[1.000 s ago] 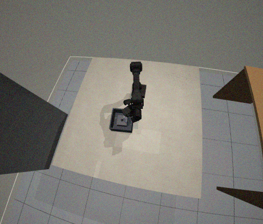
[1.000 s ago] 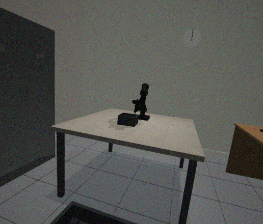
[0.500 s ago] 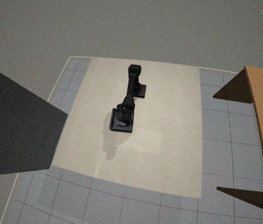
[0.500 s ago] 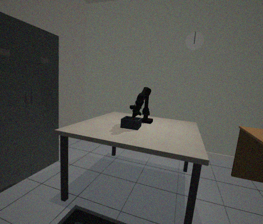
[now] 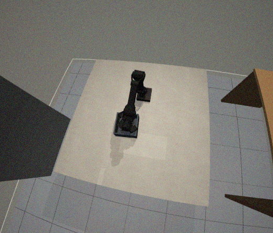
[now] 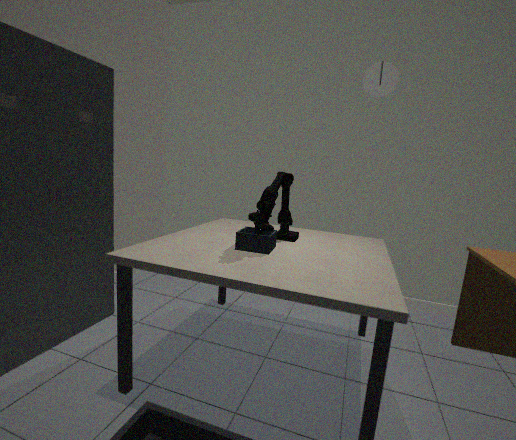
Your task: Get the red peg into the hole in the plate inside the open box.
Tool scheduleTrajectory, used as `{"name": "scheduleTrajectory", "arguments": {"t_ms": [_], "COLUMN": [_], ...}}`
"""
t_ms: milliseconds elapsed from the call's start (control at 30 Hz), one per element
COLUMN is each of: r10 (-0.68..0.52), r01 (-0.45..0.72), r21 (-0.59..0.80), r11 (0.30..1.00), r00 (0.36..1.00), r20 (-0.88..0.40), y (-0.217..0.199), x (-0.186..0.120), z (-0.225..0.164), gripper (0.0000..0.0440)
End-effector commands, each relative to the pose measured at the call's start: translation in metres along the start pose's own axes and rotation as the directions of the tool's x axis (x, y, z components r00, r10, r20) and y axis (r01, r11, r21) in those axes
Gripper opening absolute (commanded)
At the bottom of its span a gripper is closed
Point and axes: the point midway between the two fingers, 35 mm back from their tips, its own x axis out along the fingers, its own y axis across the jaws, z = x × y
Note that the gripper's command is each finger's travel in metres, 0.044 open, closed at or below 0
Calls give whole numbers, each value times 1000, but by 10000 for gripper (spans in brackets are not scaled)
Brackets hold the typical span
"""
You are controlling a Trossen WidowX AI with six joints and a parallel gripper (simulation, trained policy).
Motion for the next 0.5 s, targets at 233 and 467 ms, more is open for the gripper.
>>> {"name": "scheduleTrajectory", "arguments": {"t_ms": [233,467], "r10": [26,74], "r01": [-28,-79], "r21": [-64,-78], "r11": [998,994], "r00": [999,995], "r20": [-38,-62], "y": [5,19], "x": [6,-1], "z": [14,29], "gripper": [210,394]}}
